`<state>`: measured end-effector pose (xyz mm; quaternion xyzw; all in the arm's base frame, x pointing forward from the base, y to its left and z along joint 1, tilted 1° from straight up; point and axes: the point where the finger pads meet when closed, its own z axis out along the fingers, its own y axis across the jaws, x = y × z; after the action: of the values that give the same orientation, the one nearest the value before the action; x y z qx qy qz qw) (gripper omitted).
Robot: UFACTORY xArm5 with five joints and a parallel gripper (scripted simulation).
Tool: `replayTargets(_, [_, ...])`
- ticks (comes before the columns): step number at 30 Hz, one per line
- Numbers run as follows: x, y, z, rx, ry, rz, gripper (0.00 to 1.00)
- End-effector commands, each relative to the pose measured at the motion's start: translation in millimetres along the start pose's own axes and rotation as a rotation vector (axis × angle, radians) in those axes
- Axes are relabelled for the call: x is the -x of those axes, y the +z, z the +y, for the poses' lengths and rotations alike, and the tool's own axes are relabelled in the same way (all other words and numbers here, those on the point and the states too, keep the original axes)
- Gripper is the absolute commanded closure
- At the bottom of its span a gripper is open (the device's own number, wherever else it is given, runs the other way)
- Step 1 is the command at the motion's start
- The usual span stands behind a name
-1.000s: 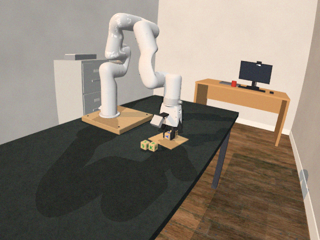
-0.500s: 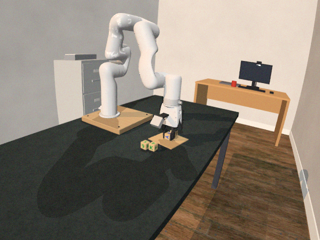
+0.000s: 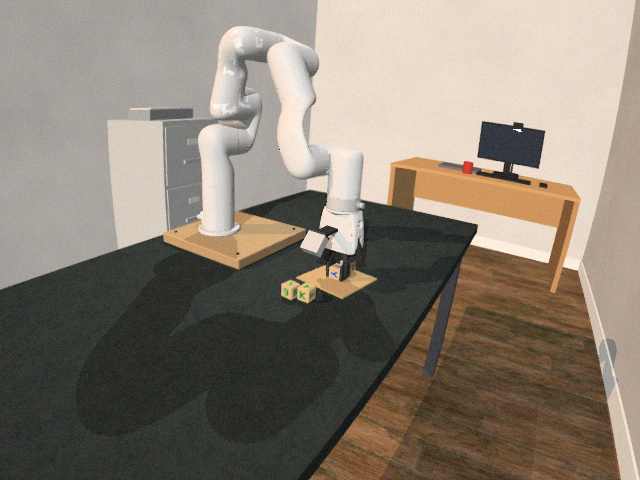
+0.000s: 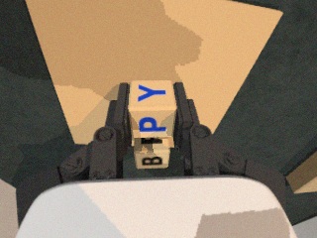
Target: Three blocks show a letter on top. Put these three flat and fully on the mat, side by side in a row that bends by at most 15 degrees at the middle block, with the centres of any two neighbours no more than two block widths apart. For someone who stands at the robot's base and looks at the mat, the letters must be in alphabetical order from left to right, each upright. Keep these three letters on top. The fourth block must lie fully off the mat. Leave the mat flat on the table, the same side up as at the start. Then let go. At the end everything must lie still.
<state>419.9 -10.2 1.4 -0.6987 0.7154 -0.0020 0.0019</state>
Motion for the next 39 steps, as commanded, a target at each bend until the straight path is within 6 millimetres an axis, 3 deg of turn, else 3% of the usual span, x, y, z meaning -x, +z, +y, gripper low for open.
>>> replayTargets(1, [0.0, -1.1, -1.3, -0.003, 0.0, 0.0, 0.73])
replayTargets(17, [0.0, -1.1, -1.3, -0.003, 0.0, 0.0, 0.73])
replayTargets(30, [0.0, -1.1, -1.3, -0.003, 0.0, 0.0, 0.53])
replayTargets(39, [0.0, -1.1, -1.3, -0.003, 0.0, 0.0, 0.53])
